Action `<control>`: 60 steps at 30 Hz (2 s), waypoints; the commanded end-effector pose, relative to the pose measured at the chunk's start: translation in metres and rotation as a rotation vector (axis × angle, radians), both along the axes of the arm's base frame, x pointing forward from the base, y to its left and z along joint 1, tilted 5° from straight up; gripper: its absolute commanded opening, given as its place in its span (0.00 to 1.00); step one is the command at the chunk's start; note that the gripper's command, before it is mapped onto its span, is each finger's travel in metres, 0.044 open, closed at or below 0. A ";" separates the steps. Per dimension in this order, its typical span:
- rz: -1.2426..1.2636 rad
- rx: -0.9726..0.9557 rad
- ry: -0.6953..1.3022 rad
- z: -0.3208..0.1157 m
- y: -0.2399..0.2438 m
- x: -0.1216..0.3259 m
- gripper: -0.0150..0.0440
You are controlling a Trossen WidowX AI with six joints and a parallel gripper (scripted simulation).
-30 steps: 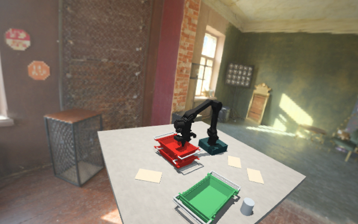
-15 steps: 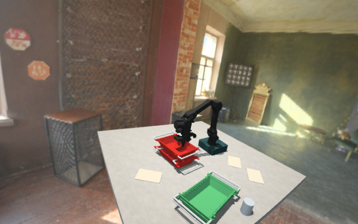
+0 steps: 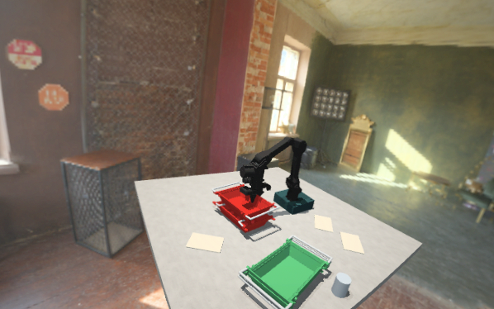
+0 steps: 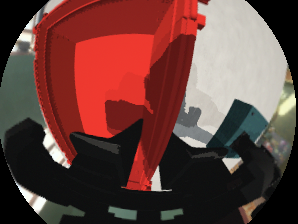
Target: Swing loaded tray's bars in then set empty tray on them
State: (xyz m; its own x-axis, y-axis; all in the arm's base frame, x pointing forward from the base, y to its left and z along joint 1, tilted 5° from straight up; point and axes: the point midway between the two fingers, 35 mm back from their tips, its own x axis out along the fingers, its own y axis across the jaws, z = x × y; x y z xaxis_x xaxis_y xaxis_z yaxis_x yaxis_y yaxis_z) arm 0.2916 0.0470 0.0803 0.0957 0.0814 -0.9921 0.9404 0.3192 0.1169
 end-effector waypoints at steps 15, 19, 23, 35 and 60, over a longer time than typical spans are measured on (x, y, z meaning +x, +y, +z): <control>0.004 -0.006 0.023 -0.005 -0.001 -0.004 0.25; 0.004 -0.006 0.023 -0.005 -0.001 -0.004 0.25; 0.004 -0.006 0.023 -0.005 -0.001 -0.004 0.33; 0.004 -0.006 0.023 -0.005 -0.001 -0.004 0.63; 0.001 -0.004 0.019 0.004 -0.001 -0.002 1.00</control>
